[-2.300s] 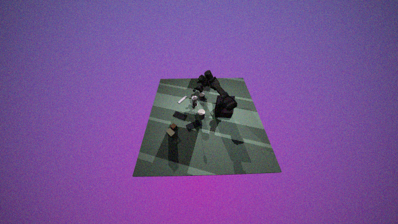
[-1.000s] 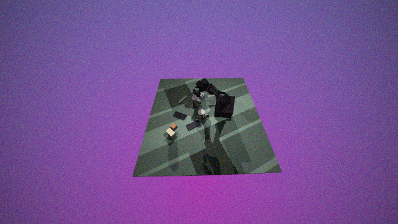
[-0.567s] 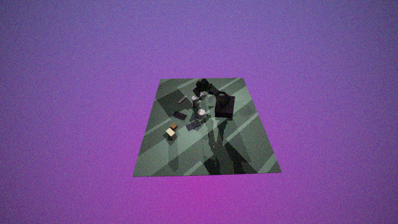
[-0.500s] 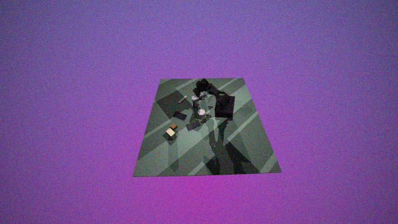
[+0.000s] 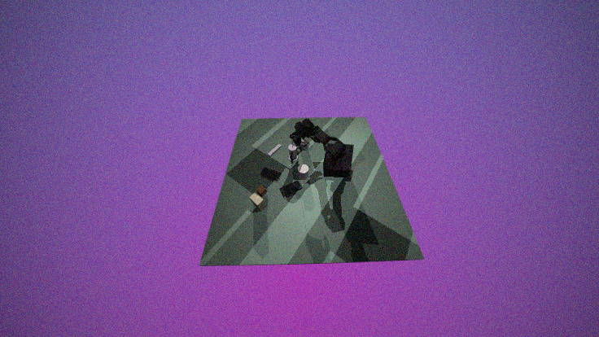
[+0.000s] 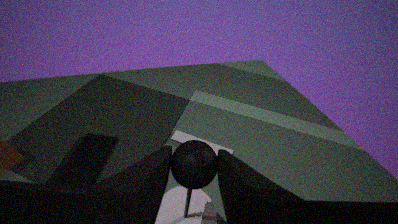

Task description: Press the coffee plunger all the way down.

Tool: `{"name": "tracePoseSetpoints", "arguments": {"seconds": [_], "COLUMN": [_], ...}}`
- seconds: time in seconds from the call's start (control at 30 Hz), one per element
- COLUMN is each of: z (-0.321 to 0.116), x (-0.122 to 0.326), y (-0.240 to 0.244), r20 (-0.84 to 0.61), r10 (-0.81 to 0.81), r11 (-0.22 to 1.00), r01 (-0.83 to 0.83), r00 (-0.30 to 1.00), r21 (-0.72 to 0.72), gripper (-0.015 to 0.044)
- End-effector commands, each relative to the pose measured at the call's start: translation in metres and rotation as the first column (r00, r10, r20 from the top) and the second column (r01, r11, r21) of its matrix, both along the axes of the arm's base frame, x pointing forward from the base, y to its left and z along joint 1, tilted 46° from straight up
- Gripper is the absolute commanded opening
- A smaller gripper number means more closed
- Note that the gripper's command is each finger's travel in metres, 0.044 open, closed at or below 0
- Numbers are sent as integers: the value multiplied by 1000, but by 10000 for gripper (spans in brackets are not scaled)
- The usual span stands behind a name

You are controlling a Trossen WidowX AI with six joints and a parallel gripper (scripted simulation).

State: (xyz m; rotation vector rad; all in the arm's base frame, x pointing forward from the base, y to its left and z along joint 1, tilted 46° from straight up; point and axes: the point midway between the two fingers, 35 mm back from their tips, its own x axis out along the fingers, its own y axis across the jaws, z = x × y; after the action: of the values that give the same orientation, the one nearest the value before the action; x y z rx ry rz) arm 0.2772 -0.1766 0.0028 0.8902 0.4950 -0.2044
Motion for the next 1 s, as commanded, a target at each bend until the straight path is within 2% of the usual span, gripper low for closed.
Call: {"name": "tracePoseSetpoints", "arguments": {"seconds": [0.0, 0.97], "z": [-9, -45], "x": [1, 16], "y": [7, 36], "r20": [-14, -18], "r10": [3, 4], "r11": [1000, 1000], "r01": [-3, -4], "r00": [1000, 1000], "r21": [10, 10], "gripper": [112, 112]}}
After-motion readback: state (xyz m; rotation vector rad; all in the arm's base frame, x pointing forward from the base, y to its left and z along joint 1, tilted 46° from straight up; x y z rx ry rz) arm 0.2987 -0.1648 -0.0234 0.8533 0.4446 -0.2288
